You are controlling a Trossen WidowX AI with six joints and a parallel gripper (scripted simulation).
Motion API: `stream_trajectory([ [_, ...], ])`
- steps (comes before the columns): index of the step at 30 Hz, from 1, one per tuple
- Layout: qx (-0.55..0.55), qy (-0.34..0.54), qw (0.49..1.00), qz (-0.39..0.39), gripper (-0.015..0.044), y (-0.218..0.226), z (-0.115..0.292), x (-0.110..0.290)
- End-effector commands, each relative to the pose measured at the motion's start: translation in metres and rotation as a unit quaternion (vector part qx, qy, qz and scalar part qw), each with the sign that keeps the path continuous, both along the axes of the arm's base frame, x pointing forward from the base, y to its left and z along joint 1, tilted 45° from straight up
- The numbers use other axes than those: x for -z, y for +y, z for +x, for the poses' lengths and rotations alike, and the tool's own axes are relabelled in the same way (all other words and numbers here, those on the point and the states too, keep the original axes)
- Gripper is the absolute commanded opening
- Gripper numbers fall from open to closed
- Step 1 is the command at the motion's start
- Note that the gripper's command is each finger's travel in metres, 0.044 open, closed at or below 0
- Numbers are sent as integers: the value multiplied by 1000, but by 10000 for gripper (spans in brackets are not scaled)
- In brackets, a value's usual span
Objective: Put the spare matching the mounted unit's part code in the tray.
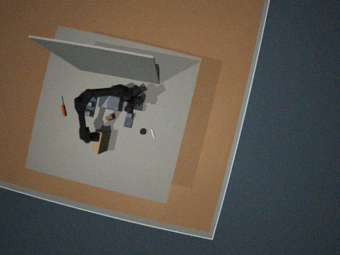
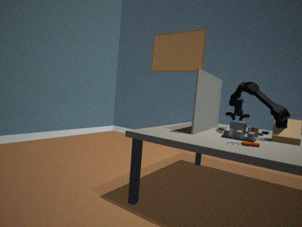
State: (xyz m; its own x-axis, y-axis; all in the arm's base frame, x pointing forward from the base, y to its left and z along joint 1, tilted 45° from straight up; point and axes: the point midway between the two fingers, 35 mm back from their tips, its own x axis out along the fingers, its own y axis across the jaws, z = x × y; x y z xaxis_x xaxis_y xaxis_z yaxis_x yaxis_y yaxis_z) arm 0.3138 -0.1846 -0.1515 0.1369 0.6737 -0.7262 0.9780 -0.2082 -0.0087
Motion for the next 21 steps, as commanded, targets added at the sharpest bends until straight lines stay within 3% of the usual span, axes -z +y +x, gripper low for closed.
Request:
stream_trajectory([
  [1, 3, 1, 1000, 2, 0, 3, -1, 3],
  [21, 3, 0, 1000, 4, 0, 17, -1, 14],
])
